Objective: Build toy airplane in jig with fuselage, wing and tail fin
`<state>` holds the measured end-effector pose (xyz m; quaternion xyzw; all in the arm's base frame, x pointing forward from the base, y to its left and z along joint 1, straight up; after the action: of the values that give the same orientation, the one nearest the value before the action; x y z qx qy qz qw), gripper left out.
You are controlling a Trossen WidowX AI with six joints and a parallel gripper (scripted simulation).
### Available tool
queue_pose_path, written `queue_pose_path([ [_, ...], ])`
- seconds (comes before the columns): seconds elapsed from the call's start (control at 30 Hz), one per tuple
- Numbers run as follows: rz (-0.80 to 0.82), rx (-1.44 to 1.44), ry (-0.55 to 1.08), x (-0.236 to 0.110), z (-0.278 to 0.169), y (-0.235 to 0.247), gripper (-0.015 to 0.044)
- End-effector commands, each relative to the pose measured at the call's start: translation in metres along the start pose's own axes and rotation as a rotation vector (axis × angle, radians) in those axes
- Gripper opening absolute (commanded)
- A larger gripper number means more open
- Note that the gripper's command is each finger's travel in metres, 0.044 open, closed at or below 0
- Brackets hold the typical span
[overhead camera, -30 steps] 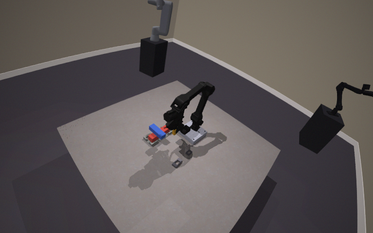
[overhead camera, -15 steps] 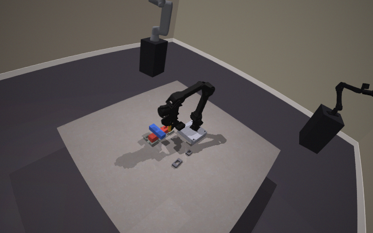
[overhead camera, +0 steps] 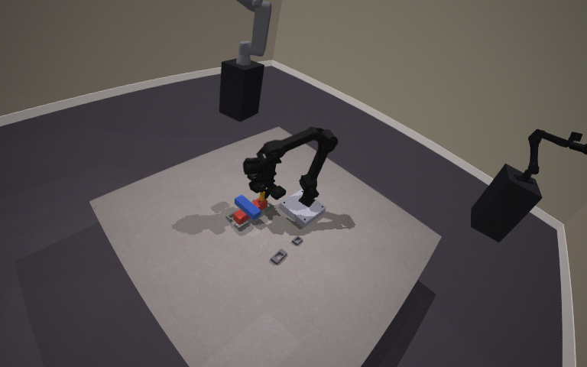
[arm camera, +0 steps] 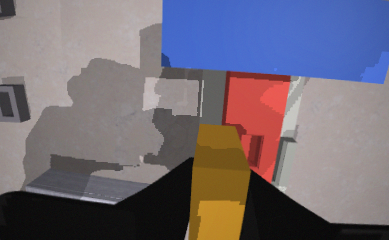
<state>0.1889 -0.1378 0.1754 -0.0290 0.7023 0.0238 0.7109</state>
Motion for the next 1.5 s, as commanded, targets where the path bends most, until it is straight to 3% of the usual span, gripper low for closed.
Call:
queue_pose_path([
  [0.0,-0.003,-0.002,0.0,0.003,-0.009,-0.01,0.0],
  [0.3,-0.004,-0.001,0.001,0.007,-0.026,-0.026,0.0],
  [0.4,-0.004,-0.001,0.001,0.007,-0.026,-0.026,0.0065],
  [1.07,-0.004,-0.001,0.001,0.007,-0.026,-0.027,0.0065],
  [1.47,-0.004,-0.001,0.001,0.026,-0.025,-0.028,0.0065],
])
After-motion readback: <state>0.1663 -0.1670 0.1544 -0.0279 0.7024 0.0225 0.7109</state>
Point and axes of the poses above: the point midway between the two fingers, 35 mm back from their tips, its own x axis out along the fingers, its own y axis across the jaws, z = x × y, the point moved 7 cm from there along -x, back along the fingers, and after that the axes turned 13 degrees about -x, right-handed, at the moved point
